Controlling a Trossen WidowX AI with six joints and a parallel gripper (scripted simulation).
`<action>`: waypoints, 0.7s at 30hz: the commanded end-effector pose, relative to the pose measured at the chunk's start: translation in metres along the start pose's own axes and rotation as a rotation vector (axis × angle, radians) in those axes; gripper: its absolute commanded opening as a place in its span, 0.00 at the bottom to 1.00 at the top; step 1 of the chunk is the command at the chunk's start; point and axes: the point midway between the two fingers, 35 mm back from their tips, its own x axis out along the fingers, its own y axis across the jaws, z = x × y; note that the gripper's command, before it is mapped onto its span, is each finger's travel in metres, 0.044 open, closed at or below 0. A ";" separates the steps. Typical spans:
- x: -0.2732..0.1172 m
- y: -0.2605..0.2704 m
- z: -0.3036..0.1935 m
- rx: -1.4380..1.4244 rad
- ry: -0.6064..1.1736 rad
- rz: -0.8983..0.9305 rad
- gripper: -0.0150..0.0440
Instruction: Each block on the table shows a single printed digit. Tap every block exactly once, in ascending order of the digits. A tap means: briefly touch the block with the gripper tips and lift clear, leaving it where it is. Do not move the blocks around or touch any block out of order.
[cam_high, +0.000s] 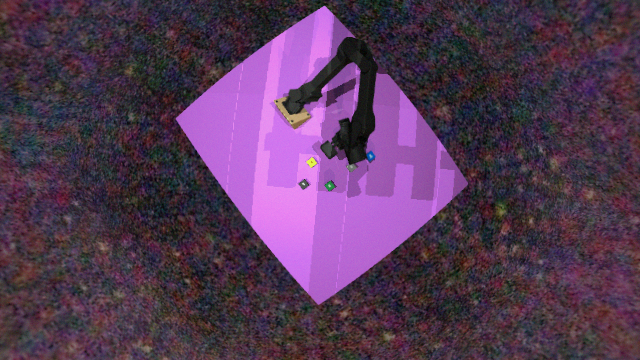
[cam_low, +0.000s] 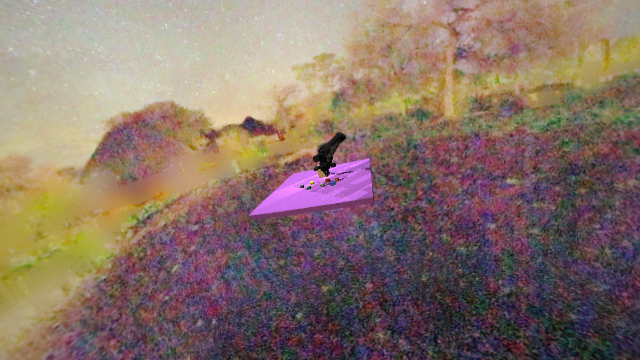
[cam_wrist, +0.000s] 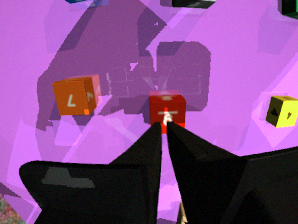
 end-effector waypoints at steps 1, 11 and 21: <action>0.006 0.001 -0.001 0.002 -0.005 0.003 0.29; 0.022 0.001 -0.001 0.002 -0.005 0.004 0.29; 0.032 0.001 -0.001 0.002 -0.005 0.005 0.29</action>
